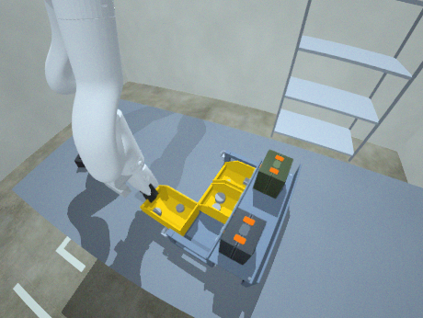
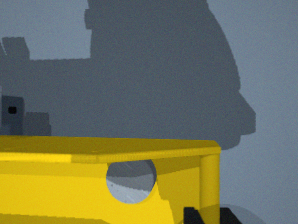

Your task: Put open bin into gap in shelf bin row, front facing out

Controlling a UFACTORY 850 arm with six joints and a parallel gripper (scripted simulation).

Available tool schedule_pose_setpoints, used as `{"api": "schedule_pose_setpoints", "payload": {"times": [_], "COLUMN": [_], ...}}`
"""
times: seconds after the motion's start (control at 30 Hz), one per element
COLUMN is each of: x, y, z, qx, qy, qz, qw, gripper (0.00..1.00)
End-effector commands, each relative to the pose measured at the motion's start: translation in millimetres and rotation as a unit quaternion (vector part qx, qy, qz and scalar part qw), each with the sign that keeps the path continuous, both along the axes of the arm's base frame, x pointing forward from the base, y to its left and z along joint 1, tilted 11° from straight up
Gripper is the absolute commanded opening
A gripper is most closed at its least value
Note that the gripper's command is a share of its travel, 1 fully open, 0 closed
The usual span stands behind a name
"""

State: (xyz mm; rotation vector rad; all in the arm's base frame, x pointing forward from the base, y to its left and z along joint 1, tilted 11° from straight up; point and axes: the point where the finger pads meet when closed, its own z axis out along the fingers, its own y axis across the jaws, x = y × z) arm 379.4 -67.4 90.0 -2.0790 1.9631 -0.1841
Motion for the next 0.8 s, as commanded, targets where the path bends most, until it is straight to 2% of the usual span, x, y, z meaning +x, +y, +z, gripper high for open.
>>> {"api": "schedule_pose_setpoints", "payload": {"times": [0.0,0.27,0.43,0.77], "x": [0.6,0.6,0.6,0.6], "y": [-0.2,-0.2,-0.2,-0.2], "z": [0.3,0.3,0.3,0.3], "qx": [0.000,0.000,-0.002,-0.002], "qy": [-0.001,-0.001,0.029,0.029], "qz": [0.000,0.000,0.003,0.003], "qw": [1.000,1.000,1.000,1.000], "gripper": [0.00,0.00,0.00,0.00]}}
